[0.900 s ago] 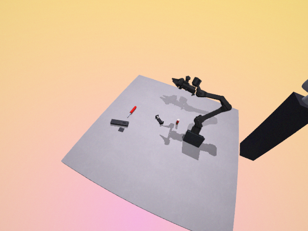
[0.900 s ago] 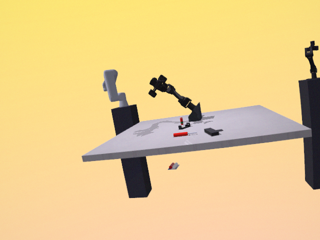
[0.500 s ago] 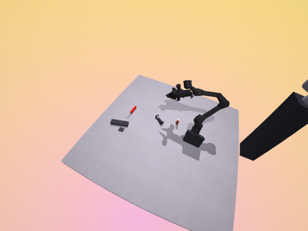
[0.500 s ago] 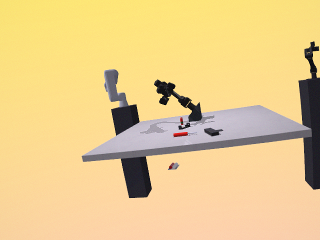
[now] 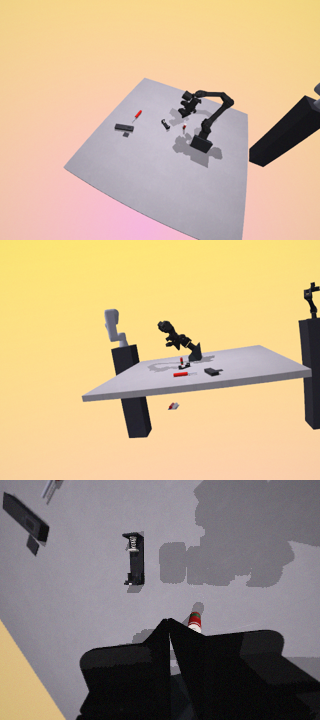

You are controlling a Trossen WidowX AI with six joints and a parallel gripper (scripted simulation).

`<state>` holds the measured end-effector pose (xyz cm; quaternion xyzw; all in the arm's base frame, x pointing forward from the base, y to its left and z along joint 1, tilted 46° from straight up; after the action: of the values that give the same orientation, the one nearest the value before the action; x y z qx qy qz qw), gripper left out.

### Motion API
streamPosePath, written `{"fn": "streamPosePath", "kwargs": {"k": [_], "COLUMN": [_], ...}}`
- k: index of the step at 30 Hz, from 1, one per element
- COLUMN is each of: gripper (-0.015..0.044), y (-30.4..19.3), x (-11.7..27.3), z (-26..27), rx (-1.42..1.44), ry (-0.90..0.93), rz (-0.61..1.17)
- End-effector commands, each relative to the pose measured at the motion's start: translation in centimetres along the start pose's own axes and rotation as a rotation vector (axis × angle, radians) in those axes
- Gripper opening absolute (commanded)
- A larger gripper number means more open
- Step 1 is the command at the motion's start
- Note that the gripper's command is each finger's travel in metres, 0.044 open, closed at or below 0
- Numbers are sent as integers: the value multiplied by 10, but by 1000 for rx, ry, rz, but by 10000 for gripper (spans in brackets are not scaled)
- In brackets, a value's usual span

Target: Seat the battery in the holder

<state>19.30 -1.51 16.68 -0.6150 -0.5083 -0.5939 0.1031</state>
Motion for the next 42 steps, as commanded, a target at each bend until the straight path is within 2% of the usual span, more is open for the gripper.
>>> {"fn": "streamPosePath", "kwargs": {"k": [1, 13, 27, 42], "gripper": [0, 0, 0, 0], "y": [-16, -16, -19, -23], "x": [11, 10, -60, -69], "z": [-30, -30, -58, -44], "rx": [152, 152, 151, 150], "ry": [-366, -366, -365, -362], "rz": [69, 69, 67, 68]}}
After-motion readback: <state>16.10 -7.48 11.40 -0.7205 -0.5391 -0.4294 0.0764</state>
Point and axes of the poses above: the point midway between the two fingers, 35 mm back from their tips, its own x axis back along the fingers, its own z axis across the jaws, y = z × x, the point moved 6 cm from there along x, back along the fingers, and after that the axes turned 10 degrees about -x, right-handed, at the moved point
